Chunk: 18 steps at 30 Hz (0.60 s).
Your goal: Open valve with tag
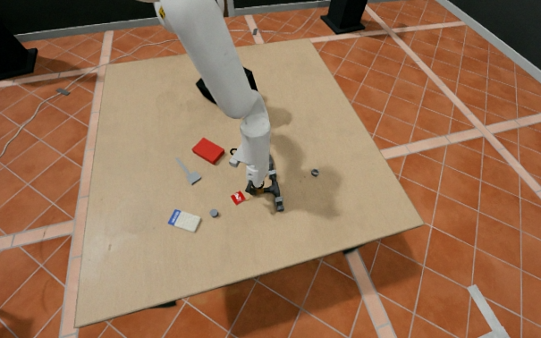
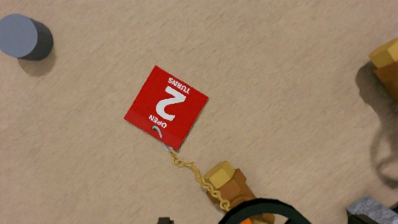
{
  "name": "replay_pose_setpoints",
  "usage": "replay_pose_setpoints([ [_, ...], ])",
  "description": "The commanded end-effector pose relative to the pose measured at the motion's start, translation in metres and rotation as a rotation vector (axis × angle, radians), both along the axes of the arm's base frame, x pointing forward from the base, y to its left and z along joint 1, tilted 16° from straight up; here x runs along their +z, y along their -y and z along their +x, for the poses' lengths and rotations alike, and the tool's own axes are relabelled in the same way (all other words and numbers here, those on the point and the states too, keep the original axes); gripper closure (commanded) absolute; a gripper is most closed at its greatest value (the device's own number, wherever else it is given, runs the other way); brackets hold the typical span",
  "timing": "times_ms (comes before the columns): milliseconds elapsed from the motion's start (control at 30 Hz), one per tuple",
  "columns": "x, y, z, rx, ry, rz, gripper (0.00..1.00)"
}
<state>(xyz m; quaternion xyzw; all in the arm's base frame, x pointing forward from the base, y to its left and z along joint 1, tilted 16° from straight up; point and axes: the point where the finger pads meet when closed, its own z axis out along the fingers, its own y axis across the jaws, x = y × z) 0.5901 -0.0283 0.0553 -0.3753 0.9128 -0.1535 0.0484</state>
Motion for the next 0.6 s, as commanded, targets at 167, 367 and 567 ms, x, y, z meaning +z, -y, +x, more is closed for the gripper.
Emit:
replay_pose_setpoints([
  [167,0.0007,-0.0001,0.0006,0.001,0.011,-0.005,1.00],
  [367,0.0007,-0.0001,0.0006,0.001,0.011,-0.005,1.00],
  [567,0.0007,-0.0001,0.0006,0.001,0.011,-0.005,1.00],
])
